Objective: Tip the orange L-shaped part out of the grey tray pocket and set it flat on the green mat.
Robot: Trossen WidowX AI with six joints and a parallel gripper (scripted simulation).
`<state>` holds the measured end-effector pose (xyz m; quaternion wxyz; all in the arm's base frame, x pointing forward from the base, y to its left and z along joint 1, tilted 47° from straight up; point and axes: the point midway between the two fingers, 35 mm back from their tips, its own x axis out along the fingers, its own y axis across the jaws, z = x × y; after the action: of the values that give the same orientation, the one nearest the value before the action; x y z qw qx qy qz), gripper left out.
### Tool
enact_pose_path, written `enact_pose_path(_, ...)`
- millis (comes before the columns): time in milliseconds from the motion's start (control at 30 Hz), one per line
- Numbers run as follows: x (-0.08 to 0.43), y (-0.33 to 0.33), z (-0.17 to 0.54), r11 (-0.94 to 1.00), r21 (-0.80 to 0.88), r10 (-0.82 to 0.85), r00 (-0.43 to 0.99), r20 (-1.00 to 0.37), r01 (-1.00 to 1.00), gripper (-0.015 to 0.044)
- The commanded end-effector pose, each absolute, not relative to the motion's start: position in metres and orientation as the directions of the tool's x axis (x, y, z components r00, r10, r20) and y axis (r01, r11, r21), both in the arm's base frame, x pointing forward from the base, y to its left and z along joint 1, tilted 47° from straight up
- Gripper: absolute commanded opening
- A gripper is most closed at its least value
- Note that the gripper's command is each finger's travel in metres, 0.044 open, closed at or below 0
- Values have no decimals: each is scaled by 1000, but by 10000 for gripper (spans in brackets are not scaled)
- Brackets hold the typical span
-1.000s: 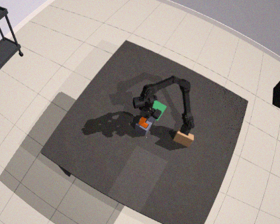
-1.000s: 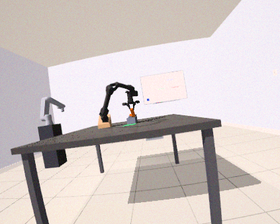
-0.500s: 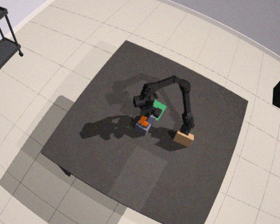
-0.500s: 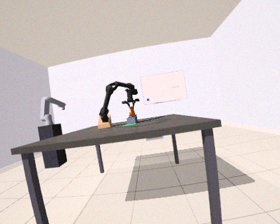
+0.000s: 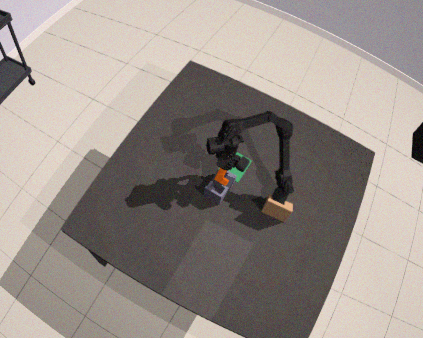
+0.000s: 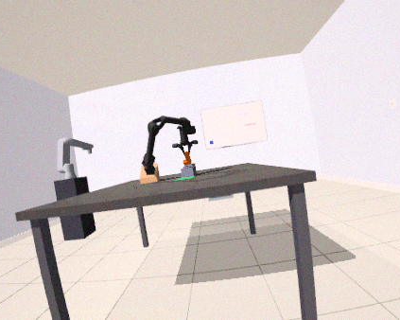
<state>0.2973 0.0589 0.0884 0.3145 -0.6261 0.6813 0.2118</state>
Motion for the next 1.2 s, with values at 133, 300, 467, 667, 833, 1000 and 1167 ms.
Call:
enact_pose_path(133, 288, 32, 113, 125, -99, -727, -23, -687, -987, 0)
enact_pose_path(300, 283, 16, 130, 125, -99, -727, -24, -686, -987, 0)
enact_pose_path(467, 277, 1, 147, 125, -98, -728, -24, -685, -987, 0)
enact_pose_path(667, 270, -18, 166, 123, -97, -729, -24, -684, -988, 0)
enact_pose_path(833, 265, -29, 179, 118, -100, -728, -17, -685, -988, 0)
enact_pose_path(1000, 265, -30, 178, 118, -100, -728, -18, -685, -988, 0)
enact_pose_path(1167, 265, -35, 173, 121, -99, -729, -20, -685, -988, 0)
